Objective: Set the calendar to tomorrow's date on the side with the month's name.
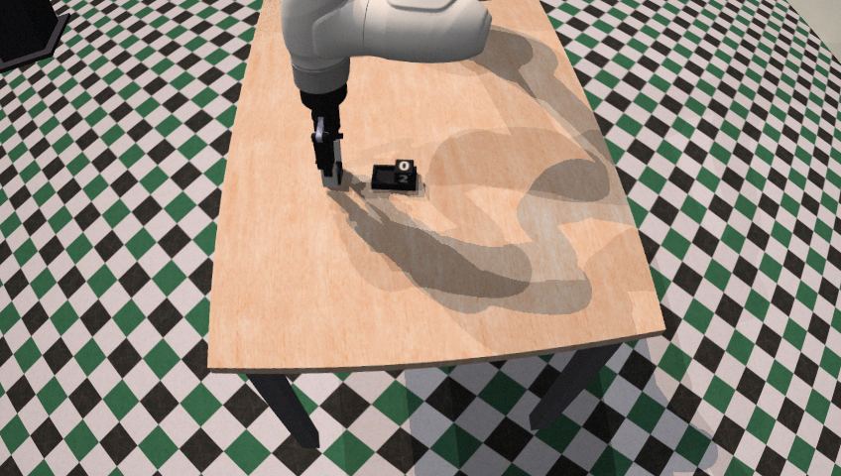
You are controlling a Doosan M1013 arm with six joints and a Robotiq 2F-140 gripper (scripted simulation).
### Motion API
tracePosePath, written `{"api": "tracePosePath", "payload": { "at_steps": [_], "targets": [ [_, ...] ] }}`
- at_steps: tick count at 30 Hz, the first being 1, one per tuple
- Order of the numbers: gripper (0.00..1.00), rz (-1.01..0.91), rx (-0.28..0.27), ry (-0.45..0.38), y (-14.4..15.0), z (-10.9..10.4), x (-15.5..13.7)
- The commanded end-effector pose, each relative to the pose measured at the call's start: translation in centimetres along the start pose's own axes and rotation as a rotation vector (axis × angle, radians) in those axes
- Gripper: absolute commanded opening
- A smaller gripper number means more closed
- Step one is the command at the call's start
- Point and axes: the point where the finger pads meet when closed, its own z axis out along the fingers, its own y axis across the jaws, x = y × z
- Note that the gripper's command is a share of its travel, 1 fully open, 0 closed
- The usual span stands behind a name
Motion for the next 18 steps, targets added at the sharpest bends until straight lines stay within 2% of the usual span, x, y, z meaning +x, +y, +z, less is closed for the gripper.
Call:
{"api": "tracePosePath", "payload": {
  "at_steps": [1, 11, 18],
  "targets": [
    [0.29, 0.000, 0.000, 0.000, 0.0, -0.1, 0.0],
    [0.29, 0.000, 0.000, 0.000, 0.0, -2.2, 0.0],
    [0.29, 0.000, 0.000, 0.000, 0.0, -5.9, 0.0]
  ]
}}
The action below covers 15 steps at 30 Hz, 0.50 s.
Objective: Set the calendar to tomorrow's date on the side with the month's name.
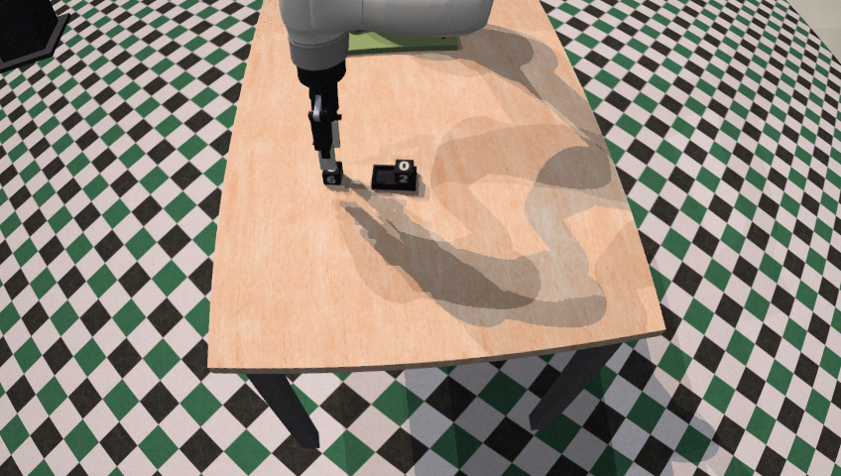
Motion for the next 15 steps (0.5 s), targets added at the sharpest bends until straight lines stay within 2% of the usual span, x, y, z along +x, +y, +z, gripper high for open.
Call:
{"api": "tracePosePath", "payload": {
  "at_steps": [1, 7, 14, 15],
  "targets": [
    [0.29, 0.000, 0.000, 0.000, 0.0, -1.6, 0.0],
    [0.29, 0.000, 0.000, 0.000, 0.0, -3.9, 0.0],
    [0.29, 0.000, 0.000, 0.000, 0.0, -4.2, 0.0],
    [1.00, 0.000, 0.000, 0.000, 0.0, -4.2, 0.0]
  ]
}}
